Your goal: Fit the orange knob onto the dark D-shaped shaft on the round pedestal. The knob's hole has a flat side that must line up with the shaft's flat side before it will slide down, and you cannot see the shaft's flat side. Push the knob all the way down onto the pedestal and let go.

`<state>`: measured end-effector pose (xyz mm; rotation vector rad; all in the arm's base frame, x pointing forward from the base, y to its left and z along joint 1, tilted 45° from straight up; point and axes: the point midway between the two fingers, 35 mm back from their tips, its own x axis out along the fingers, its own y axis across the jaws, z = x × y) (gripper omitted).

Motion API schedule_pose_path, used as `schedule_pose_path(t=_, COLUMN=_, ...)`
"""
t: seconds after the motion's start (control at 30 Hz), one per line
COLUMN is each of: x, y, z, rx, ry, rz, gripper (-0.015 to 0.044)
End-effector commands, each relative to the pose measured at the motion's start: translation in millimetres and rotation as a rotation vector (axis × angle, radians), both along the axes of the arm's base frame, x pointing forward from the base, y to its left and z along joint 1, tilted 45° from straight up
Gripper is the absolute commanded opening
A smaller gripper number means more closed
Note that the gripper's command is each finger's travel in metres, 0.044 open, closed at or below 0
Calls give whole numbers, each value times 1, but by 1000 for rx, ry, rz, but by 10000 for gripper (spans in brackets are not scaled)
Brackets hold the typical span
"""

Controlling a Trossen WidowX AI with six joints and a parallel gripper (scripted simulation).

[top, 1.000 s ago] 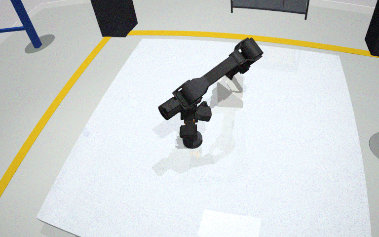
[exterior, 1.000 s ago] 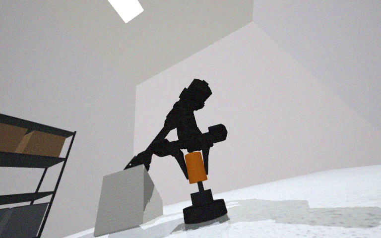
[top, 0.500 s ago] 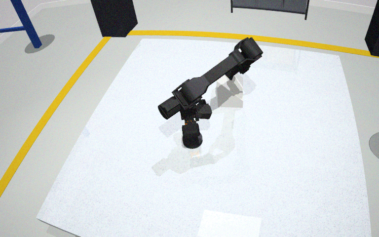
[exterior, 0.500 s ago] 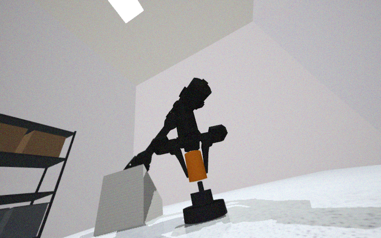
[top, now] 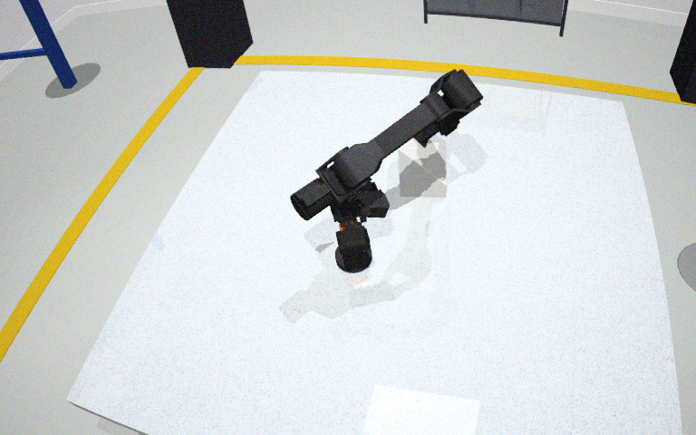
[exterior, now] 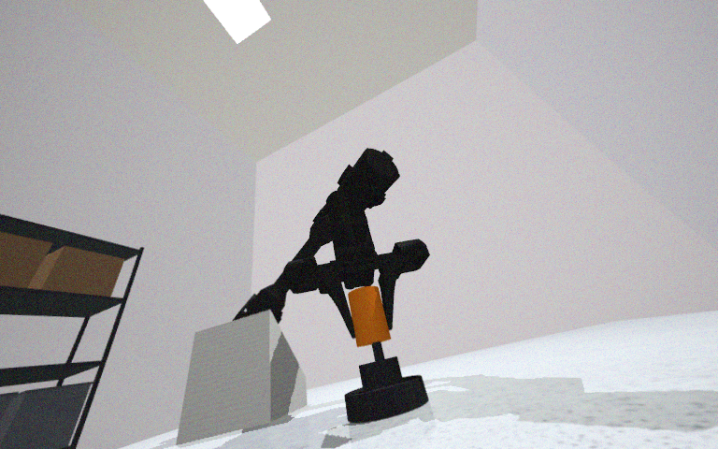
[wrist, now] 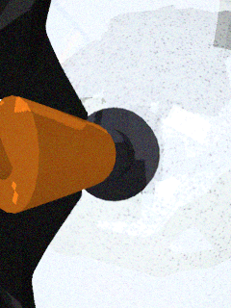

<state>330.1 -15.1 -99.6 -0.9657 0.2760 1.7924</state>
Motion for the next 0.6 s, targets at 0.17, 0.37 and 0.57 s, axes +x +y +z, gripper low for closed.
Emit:
schedule_pose_path(t=0.17, x=0, y=1, z=-1, rx=0, ry=-4, rz=3, gripper=0)
schedule_pose_path(t=0.37, x=0, y=-1, z=1, rx=0, ry=-4, rz=3, gripper=0)
schedule_pose_path(t=0.57, x=2, y=-3, z=3, rx=4, ry=-22, rz=22, gripper=0)
